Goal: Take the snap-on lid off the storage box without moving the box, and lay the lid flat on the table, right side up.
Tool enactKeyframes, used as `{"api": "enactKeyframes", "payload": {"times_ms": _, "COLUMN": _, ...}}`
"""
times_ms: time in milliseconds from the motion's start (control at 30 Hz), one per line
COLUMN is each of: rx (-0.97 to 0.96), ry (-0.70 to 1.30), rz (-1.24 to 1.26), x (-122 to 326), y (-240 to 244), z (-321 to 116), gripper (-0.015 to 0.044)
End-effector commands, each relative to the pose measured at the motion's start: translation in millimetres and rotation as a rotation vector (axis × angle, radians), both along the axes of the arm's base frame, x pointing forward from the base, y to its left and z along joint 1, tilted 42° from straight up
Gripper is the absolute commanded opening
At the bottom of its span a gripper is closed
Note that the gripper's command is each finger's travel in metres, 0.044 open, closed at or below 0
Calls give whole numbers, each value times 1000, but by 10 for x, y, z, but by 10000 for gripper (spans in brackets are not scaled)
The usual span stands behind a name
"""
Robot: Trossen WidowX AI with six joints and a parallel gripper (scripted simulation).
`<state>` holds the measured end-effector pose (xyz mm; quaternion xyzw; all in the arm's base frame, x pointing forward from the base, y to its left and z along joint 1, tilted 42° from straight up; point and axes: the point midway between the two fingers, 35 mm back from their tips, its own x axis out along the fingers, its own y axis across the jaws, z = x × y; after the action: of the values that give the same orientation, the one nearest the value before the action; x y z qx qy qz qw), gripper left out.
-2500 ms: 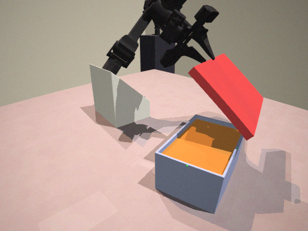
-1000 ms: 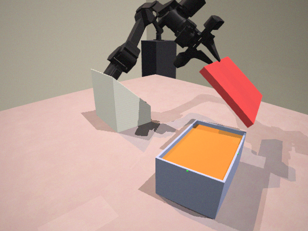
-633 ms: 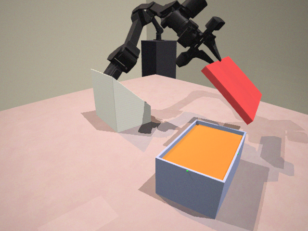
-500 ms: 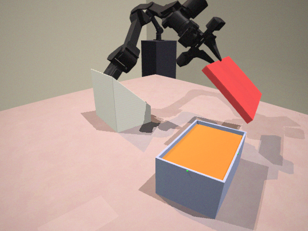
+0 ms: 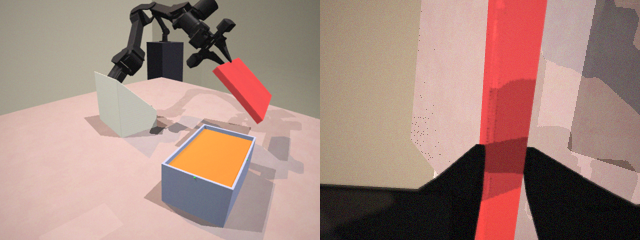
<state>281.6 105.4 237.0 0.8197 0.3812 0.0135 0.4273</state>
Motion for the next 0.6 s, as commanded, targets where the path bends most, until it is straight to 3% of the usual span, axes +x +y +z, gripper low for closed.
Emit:
{"api": "enactKeyframes", "payload": {"times_ms": 0, "rx": 1, "ry": -14, "rz": -11, "x": -26, "y": 37, "z": 102, "gripper": 0}}
{"api": "enactKeyframes", "payload": {"times_ms": 567, "rx": 3, "ry": -15, "rz": -11, "x": -179, "y": 261, "z": 313, "gripper": 0}}
